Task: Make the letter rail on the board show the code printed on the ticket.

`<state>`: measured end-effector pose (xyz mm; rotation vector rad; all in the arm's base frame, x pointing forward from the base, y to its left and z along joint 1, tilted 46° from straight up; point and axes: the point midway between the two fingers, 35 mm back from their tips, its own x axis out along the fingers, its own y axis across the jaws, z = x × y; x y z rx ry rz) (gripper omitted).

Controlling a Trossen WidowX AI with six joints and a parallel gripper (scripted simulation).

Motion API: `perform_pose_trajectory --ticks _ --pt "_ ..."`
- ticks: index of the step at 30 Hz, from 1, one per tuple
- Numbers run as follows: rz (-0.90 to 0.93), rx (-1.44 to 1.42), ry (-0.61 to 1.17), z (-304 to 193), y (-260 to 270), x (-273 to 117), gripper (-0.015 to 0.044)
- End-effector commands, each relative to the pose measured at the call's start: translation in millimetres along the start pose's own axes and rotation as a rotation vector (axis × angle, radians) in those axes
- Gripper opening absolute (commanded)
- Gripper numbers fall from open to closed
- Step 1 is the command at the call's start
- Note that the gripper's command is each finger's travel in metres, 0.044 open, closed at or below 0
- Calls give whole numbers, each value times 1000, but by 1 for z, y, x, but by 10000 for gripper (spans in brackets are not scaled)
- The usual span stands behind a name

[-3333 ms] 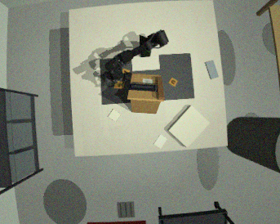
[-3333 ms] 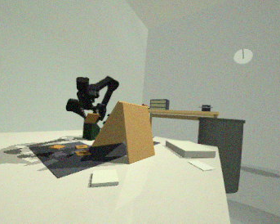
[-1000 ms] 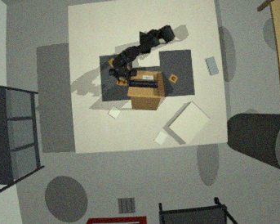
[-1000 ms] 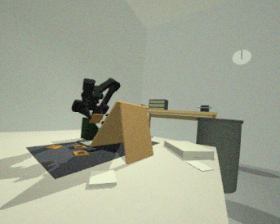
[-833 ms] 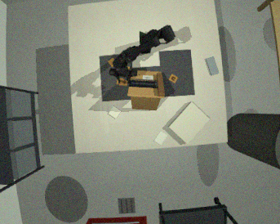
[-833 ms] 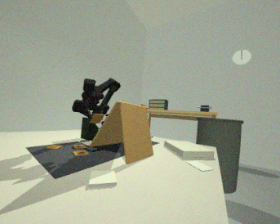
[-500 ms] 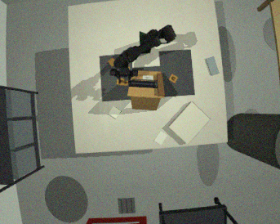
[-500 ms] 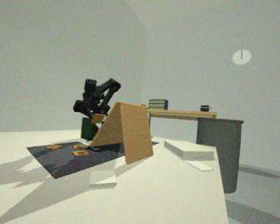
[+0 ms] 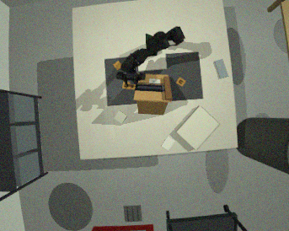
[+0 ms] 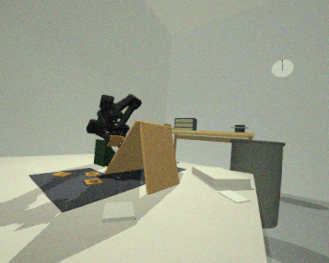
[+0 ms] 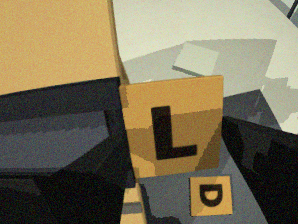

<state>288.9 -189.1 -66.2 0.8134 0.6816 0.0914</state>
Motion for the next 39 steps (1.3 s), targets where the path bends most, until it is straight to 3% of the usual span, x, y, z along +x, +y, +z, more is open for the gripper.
perform_pose_trajectory --ticks 1,39 --pt "-5 8 5 -4 2 0 0" --pt "-4 9 5 -4 21 0 0"
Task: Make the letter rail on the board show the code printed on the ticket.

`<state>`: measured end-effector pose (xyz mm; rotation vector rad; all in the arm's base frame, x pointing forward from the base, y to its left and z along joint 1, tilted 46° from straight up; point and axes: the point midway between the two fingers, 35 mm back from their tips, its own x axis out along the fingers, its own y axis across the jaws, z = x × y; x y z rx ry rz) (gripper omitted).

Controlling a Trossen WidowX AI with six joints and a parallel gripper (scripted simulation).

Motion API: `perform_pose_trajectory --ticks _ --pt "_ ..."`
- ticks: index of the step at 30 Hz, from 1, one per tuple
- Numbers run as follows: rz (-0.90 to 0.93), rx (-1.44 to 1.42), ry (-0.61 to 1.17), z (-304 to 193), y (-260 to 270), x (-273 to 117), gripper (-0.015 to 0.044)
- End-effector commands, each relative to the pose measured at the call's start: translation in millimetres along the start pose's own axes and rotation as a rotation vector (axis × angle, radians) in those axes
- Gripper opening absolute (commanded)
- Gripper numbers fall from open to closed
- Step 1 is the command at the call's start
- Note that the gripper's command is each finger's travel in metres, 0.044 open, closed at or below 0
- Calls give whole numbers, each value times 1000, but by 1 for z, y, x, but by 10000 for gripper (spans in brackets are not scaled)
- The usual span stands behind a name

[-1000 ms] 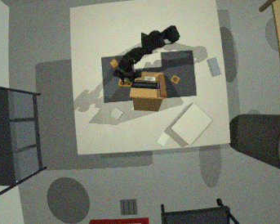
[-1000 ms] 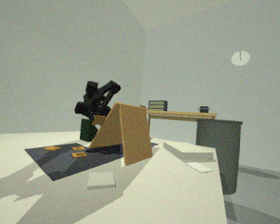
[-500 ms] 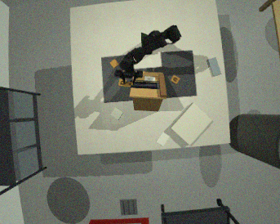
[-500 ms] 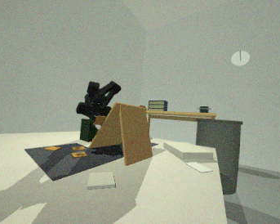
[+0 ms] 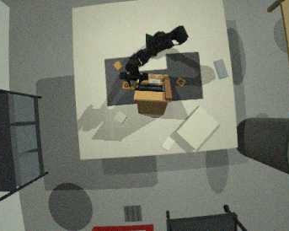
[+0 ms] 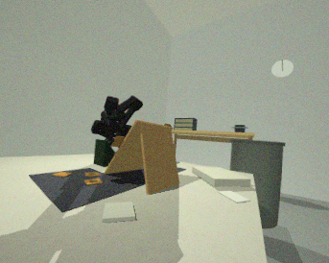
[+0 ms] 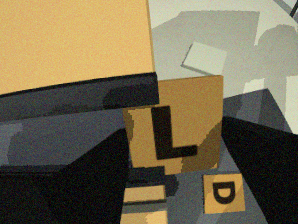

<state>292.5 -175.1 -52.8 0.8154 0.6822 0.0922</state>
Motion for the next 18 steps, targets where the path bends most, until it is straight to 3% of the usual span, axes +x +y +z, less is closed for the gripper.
perform_pose_trajectory --ticks 1,18 --pt "-5 8 4 -3 2 0 0" --pt "-5 8 5 -3 11 0 0"
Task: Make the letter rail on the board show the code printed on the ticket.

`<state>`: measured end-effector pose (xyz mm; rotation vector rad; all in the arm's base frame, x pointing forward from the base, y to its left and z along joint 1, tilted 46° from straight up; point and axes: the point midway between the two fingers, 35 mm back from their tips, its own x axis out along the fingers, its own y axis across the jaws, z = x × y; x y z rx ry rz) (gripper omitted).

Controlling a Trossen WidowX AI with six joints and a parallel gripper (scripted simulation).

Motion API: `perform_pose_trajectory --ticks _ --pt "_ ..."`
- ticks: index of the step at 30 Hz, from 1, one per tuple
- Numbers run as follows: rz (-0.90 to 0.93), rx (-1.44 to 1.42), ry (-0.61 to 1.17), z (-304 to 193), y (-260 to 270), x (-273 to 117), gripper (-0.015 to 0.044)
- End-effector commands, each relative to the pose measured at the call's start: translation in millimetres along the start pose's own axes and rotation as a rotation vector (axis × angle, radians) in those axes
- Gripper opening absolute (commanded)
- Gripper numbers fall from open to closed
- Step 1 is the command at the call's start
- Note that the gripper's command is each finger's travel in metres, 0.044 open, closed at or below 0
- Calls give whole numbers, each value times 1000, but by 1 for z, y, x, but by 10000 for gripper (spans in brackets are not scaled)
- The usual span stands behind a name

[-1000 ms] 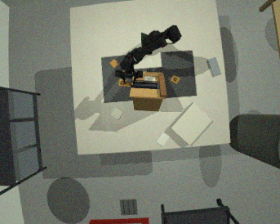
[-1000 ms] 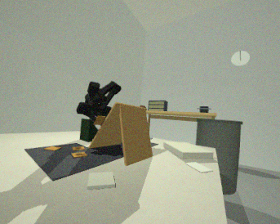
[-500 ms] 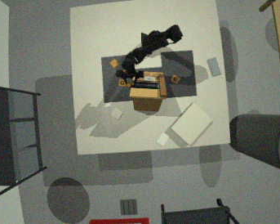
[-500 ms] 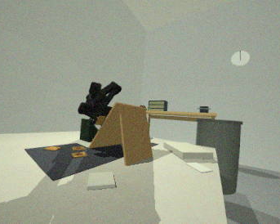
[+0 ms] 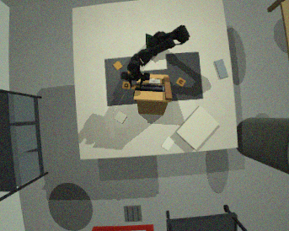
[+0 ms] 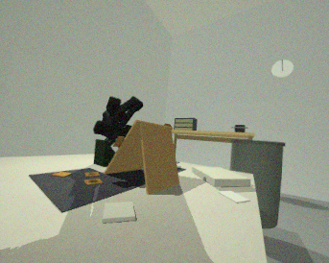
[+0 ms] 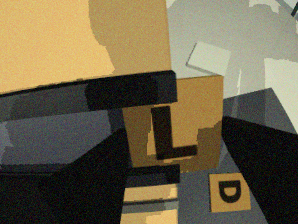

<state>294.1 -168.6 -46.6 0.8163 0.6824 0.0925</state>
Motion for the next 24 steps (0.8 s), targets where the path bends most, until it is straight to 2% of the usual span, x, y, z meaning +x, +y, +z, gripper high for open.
perform_pose_trajectory --ticks 1,24 --pt "-5 8 4 -3 2 0 0" --pt "-5 8 4 -3 14 0 0"
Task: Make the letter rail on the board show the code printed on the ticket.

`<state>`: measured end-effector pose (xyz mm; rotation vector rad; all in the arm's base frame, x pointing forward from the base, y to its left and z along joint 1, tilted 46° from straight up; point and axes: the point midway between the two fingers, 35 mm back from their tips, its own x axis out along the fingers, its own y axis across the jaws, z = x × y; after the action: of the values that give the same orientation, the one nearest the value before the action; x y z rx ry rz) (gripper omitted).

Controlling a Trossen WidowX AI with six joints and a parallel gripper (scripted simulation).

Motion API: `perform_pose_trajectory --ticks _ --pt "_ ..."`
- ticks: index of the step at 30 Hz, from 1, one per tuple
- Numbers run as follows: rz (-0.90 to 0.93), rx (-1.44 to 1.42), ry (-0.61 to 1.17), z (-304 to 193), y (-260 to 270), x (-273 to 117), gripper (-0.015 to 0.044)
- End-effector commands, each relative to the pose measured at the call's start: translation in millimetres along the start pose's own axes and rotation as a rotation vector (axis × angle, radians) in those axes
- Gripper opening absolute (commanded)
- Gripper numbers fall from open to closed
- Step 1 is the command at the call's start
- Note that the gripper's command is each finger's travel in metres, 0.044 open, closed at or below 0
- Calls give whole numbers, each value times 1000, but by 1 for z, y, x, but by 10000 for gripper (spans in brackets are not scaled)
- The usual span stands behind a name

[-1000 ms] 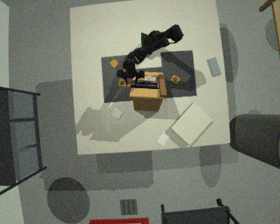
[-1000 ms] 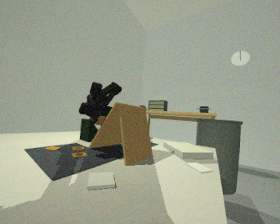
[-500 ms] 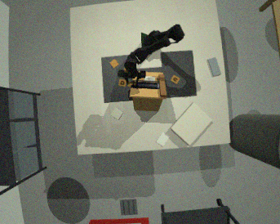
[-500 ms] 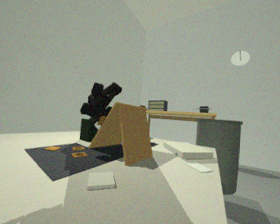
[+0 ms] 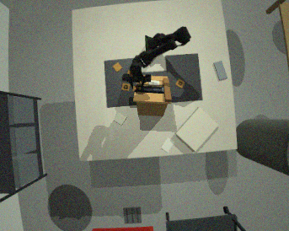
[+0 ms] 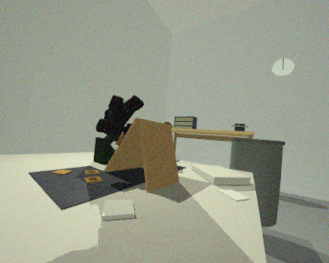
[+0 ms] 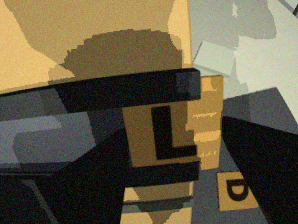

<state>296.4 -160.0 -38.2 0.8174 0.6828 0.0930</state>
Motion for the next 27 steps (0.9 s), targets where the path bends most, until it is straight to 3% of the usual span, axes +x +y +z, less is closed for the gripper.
perform_pose_trajectory --ticks 1,27 --pt "-6 7 4 -3 2 0 0" --pt "-5 8 4 -1 14 0 0"
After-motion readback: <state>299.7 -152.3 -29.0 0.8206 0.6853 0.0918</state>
